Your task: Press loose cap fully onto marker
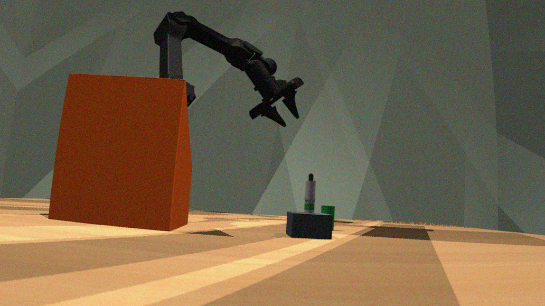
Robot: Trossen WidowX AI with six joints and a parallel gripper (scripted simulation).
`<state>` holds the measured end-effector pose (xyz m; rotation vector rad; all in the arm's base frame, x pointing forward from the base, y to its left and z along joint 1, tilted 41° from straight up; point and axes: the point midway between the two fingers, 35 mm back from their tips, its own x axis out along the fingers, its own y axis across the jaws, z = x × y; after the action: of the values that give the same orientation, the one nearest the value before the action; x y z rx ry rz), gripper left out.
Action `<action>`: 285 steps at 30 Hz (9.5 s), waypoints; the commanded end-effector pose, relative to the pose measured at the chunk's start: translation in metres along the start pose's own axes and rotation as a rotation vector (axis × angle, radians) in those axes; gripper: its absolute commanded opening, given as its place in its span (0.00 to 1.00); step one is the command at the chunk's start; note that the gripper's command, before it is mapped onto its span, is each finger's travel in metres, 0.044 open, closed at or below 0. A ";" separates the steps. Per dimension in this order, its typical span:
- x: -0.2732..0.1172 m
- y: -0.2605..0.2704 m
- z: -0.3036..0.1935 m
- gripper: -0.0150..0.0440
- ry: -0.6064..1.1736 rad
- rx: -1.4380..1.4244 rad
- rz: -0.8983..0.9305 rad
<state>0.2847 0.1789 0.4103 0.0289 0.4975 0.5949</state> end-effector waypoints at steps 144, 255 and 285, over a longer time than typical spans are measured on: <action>0.096 -0.230 -0.348 0.25 0.756 2.082 -0.463; 0.116 -0.221 -0.455 0.25 0.769 2.091 -0.434; 0.117 -0.221 -0.455 0.25 0.769 2.091 -0.434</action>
<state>0.2775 0.0009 -0.0740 1.6899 1.6179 -0.6136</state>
